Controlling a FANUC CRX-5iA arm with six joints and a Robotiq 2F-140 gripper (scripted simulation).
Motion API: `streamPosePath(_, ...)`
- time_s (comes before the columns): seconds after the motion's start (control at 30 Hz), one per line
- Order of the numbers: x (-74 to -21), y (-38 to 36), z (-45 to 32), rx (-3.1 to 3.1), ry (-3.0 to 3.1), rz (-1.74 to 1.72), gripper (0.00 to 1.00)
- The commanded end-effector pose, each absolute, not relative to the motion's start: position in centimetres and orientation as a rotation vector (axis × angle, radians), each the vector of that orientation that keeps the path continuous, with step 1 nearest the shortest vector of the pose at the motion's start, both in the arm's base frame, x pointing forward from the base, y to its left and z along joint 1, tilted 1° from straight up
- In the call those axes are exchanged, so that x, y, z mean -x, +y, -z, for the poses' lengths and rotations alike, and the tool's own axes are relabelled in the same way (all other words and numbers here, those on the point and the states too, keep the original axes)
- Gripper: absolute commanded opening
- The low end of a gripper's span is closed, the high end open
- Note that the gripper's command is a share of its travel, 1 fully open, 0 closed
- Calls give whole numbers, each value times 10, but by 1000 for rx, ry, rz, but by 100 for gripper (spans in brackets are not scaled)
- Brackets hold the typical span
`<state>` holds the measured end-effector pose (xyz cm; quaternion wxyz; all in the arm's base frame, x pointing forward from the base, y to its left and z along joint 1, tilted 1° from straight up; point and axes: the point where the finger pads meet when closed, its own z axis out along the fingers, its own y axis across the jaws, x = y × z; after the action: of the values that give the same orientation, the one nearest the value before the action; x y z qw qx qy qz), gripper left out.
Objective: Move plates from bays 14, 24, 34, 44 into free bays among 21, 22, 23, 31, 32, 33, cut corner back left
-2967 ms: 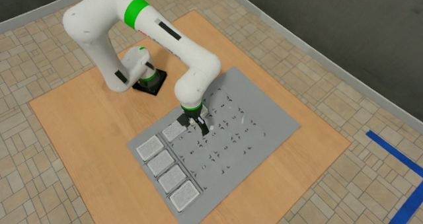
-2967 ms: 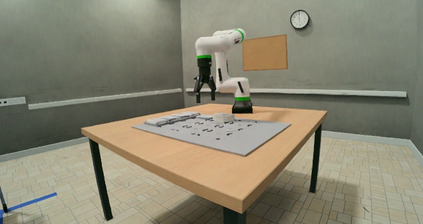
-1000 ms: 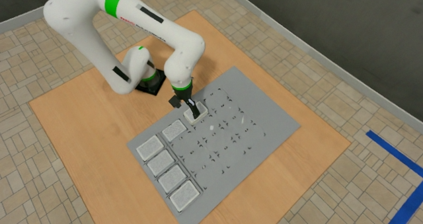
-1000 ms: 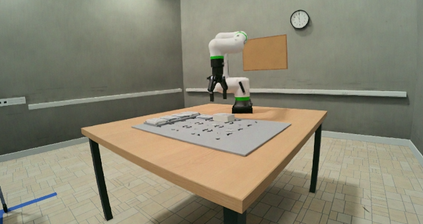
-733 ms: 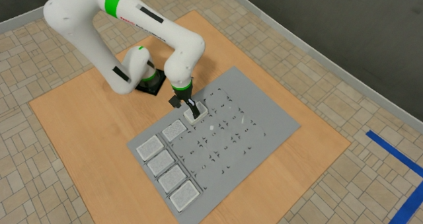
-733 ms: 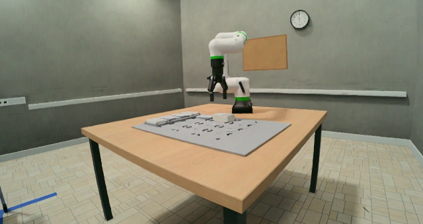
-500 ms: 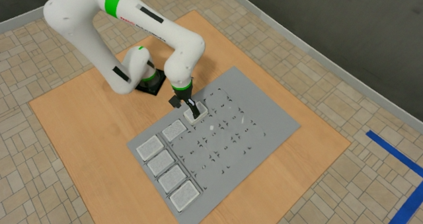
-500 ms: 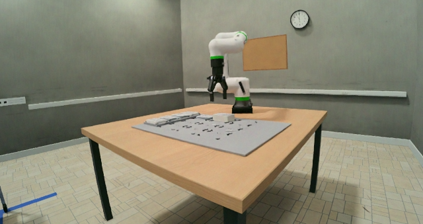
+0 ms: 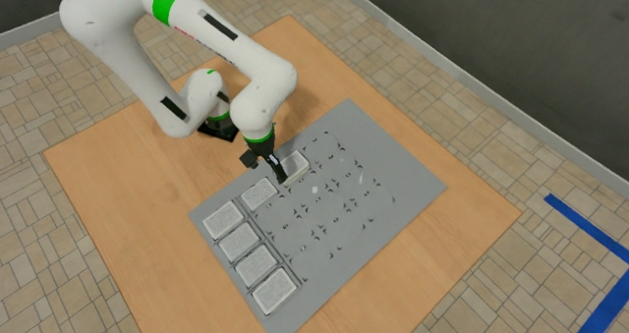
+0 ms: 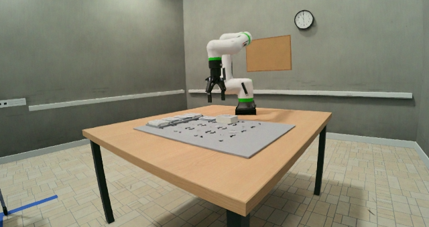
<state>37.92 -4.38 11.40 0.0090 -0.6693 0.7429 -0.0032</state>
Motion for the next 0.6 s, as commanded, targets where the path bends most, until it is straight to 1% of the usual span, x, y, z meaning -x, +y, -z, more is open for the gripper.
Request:
streamPosePath(0.0, -379, -56, -114, 2090, 2320, 11, 100)
streamPosePath(0.57, -372, -116, -114, 2091, 2320, 11, 100)
